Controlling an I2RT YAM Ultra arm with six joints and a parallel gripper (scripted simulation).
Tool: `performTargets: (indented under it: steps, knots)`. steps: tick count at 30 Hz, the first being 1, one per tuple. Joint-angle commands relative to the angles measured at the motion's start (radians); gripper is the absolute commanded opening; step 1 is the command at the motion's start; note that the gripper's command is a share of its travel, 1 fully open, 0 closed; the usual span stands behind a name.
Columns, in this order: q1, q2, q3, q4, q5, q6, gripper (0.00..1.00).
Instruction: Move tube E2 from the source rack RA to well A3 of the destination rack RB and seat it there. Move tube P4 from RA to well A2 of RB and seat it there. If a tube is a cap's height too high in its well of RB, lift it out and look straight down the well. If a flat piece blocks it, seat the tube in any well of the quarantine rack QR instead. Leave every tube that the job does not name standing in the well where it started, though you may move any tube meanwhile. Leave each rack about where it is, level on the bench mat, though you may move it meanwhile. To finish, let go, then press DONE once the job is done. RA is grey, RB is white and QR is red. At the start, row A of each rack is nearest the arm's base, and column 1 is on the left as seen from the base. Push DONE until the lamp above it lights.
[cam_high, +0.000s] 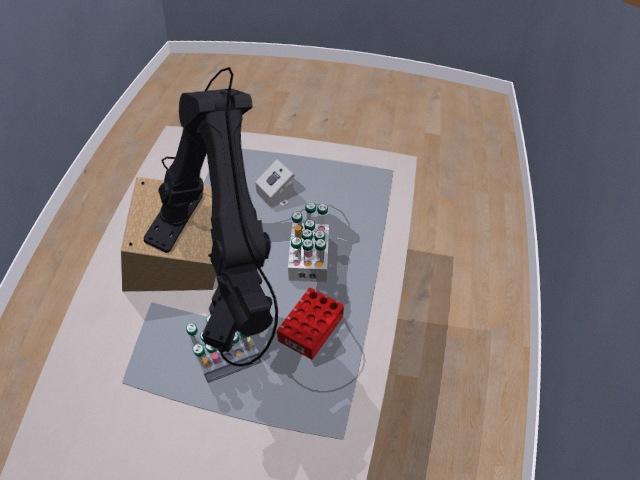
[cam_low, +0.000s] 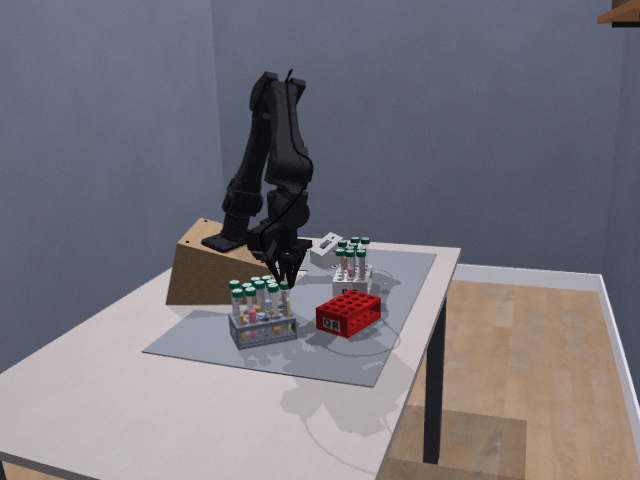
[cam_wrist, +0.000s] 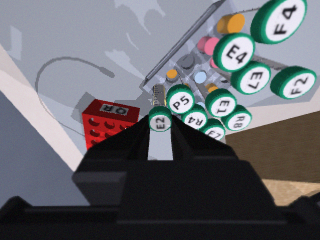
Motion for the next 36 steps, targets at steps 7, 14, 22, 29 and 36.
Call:
performTargets:
  steps: [7, 14, 22, 29, 36]
  knots:
    - [0.000, -0.004, 0.010, -0.002, 0.005, 0.002, 0.00]
    - [-0.007, -0.029, 0.038, -0.029, 0.013, -0.005, 0.00]
    - [-0.020, -0.040, 0.056, -0.060, 0.013, -0.016, 0.00]
    - [-0.030, -0.050, 0.071, -0.087, 0.011, -0.026, 0.00]
    - [-0.033, -0.058, 0.083, -0.108, 0.009, -0.030, 0.00]
